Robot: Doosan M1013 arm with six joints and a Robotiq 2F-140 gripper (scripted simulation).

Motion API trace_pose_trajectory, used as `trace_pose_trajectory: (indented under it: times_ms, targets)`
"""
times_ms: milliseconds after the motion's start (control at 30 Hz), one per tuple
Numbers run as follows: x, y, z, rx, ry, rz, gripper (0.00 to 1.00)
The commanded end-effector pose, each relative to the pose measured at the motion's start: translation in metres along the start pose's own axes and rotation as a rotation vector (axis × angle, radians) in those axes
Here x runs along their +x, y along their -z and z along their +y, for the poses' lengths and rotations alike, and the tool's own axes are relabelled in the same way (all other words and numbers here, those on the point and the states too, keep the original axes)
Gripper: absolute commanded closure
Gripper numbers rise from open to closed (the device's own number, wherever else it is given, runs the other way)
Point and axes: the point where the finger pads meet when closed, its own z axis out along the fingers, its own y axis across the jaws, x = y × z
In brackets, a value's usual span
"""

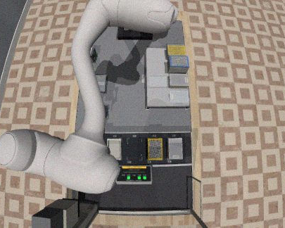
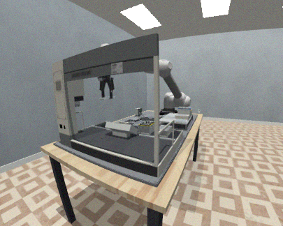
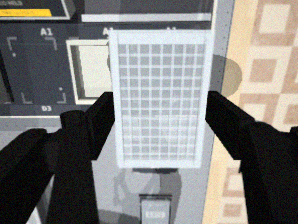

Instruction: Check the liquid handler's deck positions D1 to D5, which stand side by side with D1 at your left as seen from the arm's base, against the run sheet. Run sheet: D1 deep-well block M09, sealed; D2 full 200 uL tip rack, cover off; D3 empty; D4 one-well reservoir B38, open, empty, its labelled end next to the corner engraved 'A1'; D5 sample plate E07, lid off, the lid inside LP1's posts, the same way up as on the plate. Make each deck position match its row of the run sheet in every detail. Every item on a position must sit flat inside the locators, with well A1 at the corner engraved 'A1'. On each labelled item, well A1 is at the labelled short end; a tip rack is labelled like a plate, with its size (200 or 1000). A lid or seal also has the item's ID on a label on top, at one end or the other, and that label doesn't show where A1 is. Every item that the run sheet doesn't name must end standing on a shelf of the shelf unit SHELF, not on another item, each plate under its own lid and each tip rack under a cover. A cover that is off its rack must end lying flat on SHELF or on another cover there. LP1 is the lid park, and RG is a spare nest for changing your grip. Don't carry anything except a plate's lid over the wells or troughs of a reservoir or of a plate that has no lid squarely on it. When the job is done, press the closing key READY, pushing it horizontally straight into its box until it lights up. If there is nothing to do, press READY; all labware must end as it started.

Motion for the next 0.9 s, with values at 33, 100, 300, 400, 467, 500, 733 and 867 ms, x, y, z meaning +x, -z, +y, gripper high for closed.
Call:
trace_pose_trajectory:
  times_ms: [33,100,300,400,467,500,733,867]
  targets:
    - [0.001,-0.003,-0.001,0.000,-0.003,-0.005,0.90]
    - [0.001,-0.003,-0.001,0.000,-0.003,-0.005,0.90]
    - [0.001,-0.003,-0.001,0.000,-0.003,-0.005,0.90]
    - [0.001,-0.007,-0.001,0.000,-0.003,-0.005,0.90]
    - [0.001,-0.010,-0.001,-0.001,-0.003,-0.003,0.90]
    - [0.001,-0.012,-0.001,-0.001,-0.003,-0.003,0.90]
    - [0.001,-0.021,-0.001,-0.001,-0.003,-0.001,0.90]
    - [0.001,-0.025,-0.001,-0.002,-0.003,0.000,0.90]
